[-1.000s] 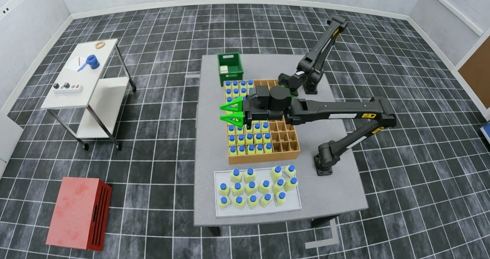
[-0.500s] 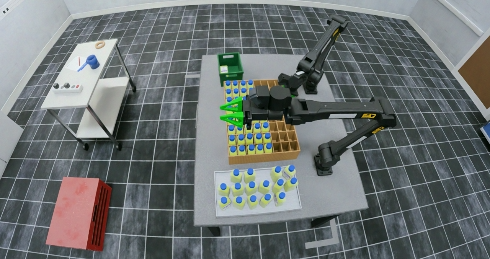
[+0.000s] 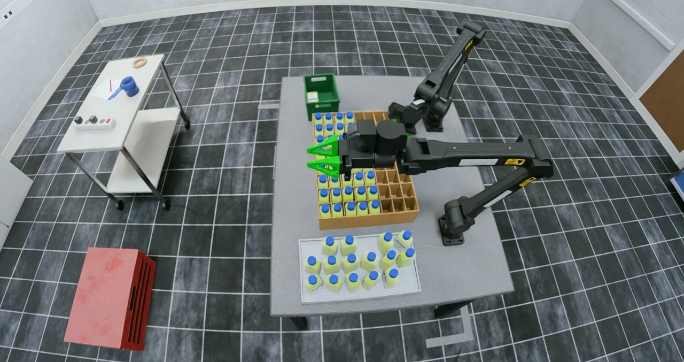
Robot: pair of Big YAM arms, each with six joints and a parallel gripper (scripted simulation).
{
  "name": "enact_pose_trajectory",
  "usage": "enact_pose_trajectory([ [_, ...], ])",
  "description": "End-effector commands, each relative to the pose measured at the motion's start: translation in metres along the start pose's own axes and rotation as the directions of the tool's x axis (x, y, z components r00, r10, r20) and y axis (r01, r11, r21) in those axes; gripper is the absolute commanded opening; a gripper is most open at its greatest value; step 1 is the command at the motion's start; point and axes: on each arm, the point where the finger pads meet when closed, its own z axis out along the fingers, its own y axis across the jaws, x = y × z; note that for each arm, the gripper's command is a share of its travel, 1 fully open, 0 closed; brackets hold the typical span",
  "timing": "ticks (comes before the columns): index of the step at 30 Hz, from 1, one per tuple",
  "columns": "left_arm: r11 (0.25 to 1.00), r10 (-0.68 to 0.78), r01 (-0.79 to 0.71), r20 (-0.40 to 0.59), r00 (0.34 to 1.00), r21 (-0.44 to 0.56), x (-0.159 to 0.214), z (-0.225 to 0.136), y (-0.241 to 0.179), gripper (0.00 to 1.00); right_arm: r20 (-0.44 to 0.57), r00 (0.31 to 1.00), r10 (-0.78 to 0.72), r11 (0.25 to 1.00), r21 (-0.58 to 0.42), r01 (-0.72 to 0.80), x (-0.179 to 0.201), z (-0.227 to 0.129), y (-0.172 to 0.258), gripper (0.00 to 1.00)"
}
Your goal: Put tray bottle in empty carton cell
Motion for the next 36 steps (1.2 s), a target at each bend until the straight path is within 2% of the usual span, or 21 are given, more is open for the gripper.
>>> enact_pose_trajectory([
  [1,1.0,0.01,-0.01,0.084,0.996,0.001,-0.048,0.003,-0.003,0.42,0.041,0.999,0.012,0.999,-0.036,-0.011,-0.017,-0.01,0.01,0.29],
  [11,1.0,0.01,-0.01,0.084,0.996,0.001,-0.048,0.003,-0.003,0.42,0.041,0.999,0.012,0.999,-0.036,-0.011,-0.017,-0.01,0.01,0.29],
  [12,1.0,0.01,-0.01,0.084,0.996,0.001,-0.048,0.003,-0.003,0.42,0.051,0.999,0.017,0.999,-0.046,-0.015,-0.029,-0.026,0.014,0.29],
  [36,1.0,0.01,-0.01,0.084,0.996,0.001,-0.048,0.003,-0.003,0.42,0.063,0.997,0.037,0.998,-0.043,-0.034,-0.048,-0.059,0.009,0.29],
])
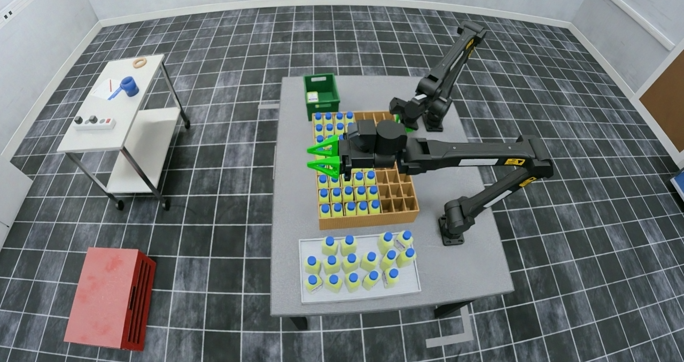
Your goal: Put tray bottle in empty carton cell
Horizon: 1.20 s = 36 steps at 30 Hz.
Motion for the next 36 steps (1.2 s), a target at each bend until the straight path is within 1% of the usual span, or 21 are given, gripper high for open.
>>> enact_pose_trajectory([
  [1,1.0,0.01,-0.01,0.084,0.996,0.001,-0.048,0.003,-0.003,0.42,0.068,0.997,0.044,0.998,-0.046,-0.04,-0.041,-0.037,0.011,0.29],
  [36,1.0,0.01,-0.01,0.084,0.996,0.001,-0.048,0.003,-0.003,0.42,0.076,0.996,0.056,0.997,-0.054,-0.052,-0.062,-0.087,0.009,0.29],
])
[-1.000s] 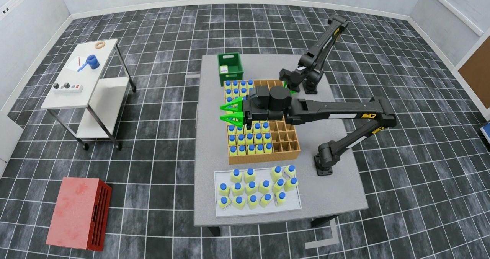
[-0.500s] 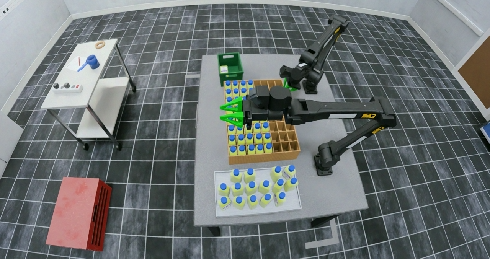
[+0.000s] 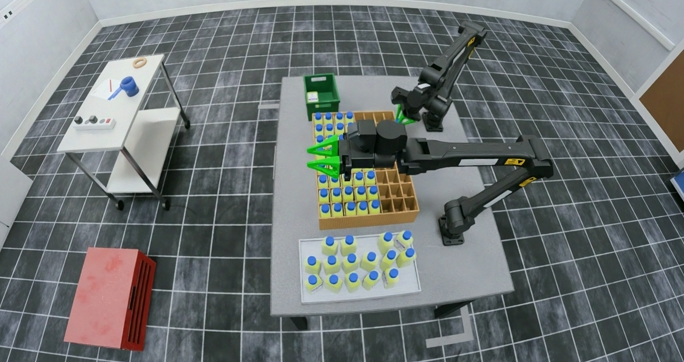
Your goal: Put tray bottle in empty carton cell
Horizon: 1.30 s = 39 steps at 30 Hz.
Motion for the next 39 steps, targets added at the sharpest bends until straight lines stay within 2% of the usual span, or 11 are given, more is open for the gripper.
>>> enact_pose_trajectory([
  [1,1.0,0.01,-0.01,0.084,0.996,0.001,-0.048,0.003,-0.003,0.42,0.069,0.996,0.05,0.998,-0.05,-0.047,-0.037,-0.041,0.008,0.29],
  [8,1.0,0.01,-0.01,0.084,0.996,0.001,-0.048,0.003,-0.003,0.42,0.071,0.996,0.052,0.997,-0.051,-0.049,-0.041,-0.051,0.007,0.29],
  [15,1.0,0.01,-0.01,0.084,0.996,0.001,-0.048,0.003,-0.003,0.42,0.049,0.998,0.04,0.999,-0.03,-0.038,-0.039,-0.042,0.009,0.29],
  [18,1.0,0.01,-0.01,0.084,0.996,0.001,-0.048,0.003,-0.003,0.42,0.079,0.996,0.037,0.998,-0.058,-0.033,-0.056,-0.043,0.016,0.29],
  [30,1.0,0.01,-0.01,0.084,0.996,0.001,-0.048,0.003,-0.003,0.42,0.079,0.997,0.018,0.999,-0.053,-0.014,-0.086,-0.04,0.015,0.29],
  [39,1.0,0.01,-0.01,0.084,0.996,0.001,-0.048,0.003,-0.003,0.42,0.094,0.996,0.001,0.999,-0.047,0.004,-0.138,-0.041,0.0,0.29],
])
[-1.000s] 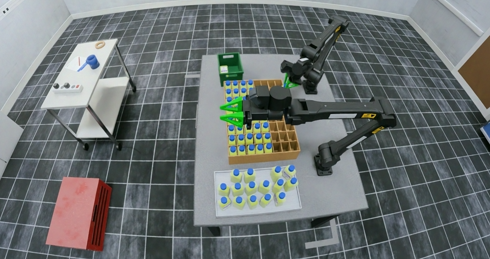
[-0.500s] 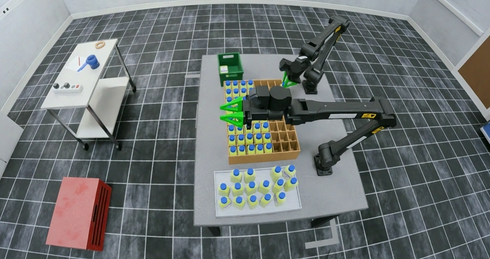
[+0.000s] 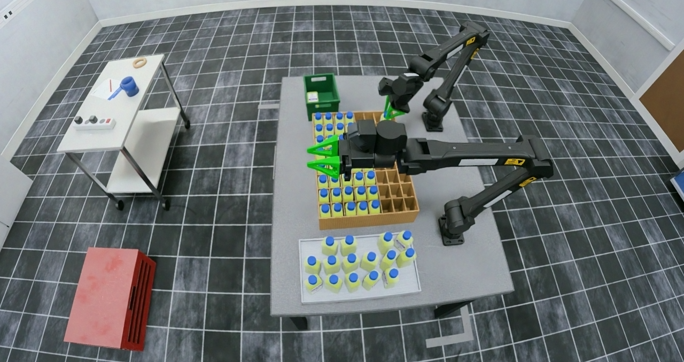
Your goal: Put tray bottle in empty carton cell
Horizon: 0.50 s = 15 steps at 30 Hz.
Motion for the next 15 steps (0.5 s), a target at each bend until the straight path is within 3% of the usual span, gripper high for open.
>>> enact_pose_trajectory([
  [1,1.0,0.01,-0.01,0.084,0.996,0.001,-0.048,0.003,-0.003,0.42,0.078,0.997,0.002,0.999,-0.04,0.001,-0.054,-0.04,-0.02,0.29],
  [9,1.0,0.01,-0.01,0.084,0.996,0.001,-0.048,0.003,-0.003,0.42,0.044,0.999,-0.014,1.0,-0.025,0.015,-0.073,-0.029,-0.038,0.29],
  [15,1.0,0.01,-0.01,0.084,0.996,0.001,-0.048,0.003,-0.003,0.42,0.09,0.996,-0.02,0.999,-0.038,0.023,-0.097,-0.028,-0.061,0.29],
])
